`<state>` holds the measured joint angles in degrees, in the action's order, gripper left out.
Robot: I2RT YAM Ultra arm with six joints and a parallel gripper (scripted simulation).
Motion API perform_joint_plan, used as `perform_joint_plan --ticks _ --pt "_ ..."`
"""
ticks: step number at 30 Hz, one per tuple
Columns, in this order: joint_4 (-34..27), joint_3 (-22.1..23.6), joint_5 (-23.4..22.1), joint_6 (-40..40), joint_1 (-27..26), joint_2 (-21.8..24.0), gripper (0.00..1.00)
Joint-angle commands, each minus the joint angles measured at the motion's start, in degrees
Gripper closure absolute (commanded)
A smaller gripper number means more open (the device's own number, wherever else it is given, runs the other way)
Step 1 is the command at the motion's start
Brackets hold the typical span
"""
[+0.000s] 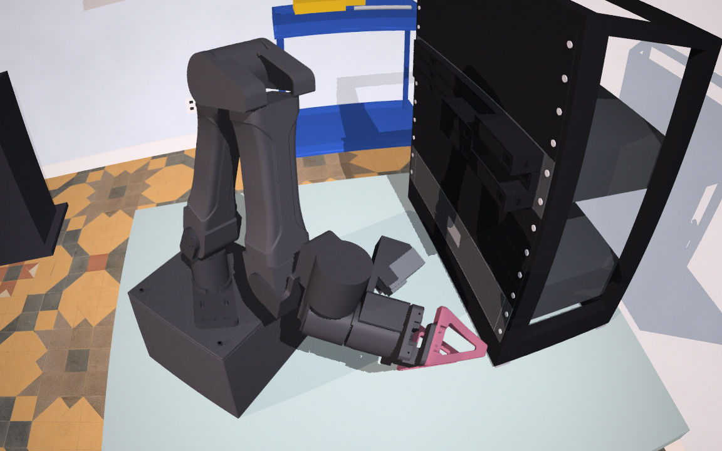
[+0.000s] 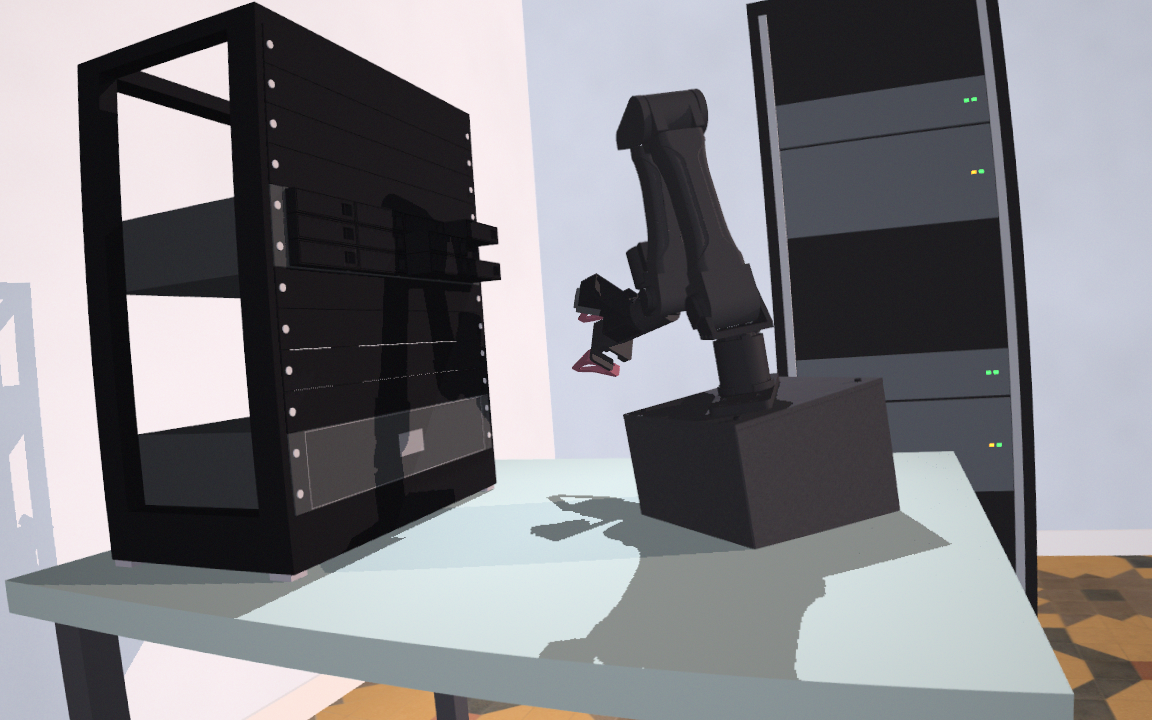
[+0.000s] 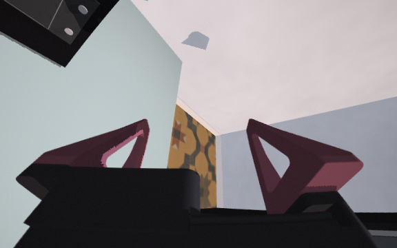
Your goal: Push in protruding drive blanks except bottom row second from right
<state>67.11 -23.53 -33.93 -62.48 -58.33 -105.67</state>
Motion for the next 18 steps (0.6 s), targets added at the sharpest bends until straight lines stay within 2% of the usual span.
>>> perform_joint_plan --ticks 1,18 --pt "-0.2 -0.4 -0.1 0.4 -0.1 0.5 0.00" --pt "0.3 -0.2 0.0 0.0 0.0 0.3 0.00"
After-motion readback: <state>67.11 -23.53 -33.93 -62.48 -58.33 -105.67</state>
